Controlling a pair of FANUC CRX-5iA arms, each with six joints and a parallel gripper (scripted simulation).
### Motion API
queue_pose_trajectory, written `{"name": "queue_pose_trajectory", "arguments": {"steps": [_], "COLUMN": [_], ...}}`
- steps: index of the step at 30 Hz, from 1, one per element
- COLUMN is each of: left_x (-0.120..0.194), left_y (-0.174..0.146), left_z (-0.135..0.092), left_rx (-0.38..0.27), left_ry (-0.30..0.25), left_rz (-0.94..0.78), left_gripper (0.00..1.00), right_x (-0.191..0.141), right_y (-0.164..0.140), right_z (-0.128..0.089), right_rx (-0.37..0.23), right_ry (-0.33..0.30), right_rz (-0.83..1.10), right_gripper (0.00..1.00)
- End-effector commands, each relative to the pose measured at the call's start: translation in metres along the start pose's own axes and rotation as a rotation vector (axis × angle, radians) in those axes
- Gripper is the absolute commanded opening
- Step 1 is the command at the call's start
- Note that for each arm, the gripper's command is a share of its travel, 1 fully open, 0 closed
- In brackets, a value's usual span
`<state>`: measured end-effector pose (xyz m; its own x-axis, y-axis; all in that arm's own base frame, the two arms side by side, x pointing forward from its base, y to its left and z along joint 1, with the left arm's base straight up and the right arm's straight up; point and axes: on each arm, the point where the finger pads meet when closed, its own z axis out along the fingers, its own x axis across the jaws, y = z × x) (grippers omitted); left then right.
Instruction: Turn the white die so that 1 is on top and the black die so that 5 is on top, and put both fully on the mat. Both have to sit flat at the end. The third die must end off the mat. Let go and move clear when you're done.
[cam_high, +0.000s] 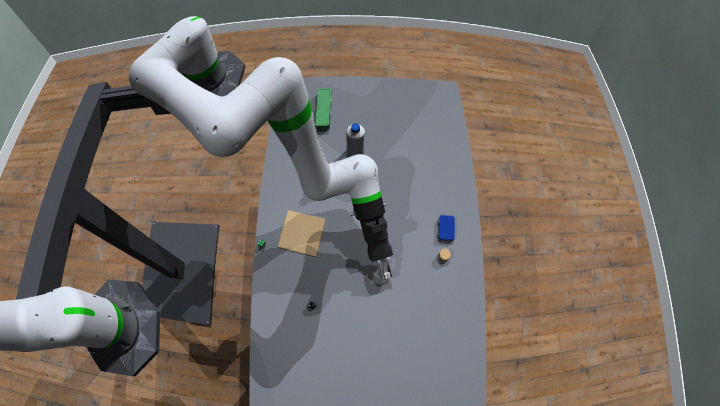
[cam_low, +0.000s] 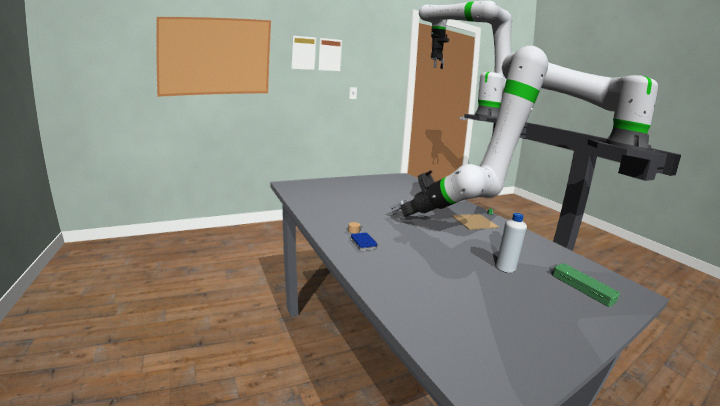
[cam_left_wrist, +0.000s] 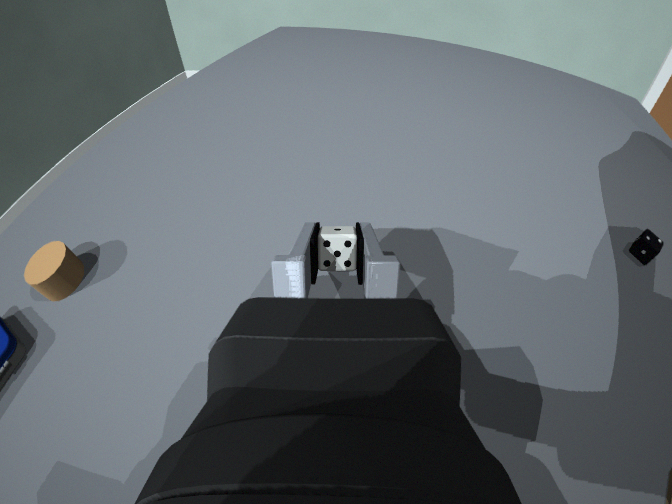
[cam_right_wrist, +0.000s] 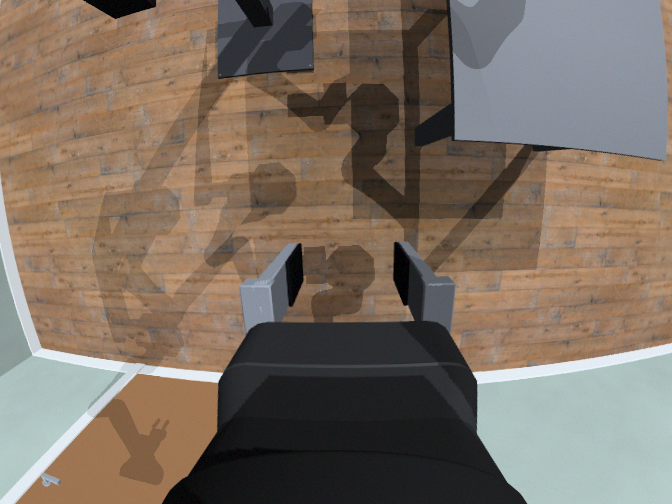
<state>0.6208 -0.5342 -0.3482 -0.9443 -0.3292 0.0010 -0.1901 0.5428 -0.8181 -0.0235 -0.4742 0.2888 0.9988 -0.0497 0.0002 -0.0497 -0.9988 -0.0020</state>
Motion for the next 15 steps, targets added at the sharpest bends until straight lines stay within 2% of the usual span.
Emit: {"name": "queue_pose_trajectory", "arguments": {"steps": [1, 15], "left_x": [-0.0007, -0.0007], "left_y": [0.0038, 0.007], "left_z": [0.004, 0.0063], "left_rx": [0.002, 0.002], "left_ry": [0.0, 0.0], "left_rz": [0.001, 0.001], "left_gripper": [0.4, 0.4], "right_x": [-0.0002, -0.0002], "right_y": [0.0002, 0.0002], "right_z": [-0.0009, -0.0009], "right_rx": [-0.002, -0.002], "right_ry": [0.0, 0.0], "right_rz": [0.0, 0.0], "right_gripper": [1.0, 1.0]}}
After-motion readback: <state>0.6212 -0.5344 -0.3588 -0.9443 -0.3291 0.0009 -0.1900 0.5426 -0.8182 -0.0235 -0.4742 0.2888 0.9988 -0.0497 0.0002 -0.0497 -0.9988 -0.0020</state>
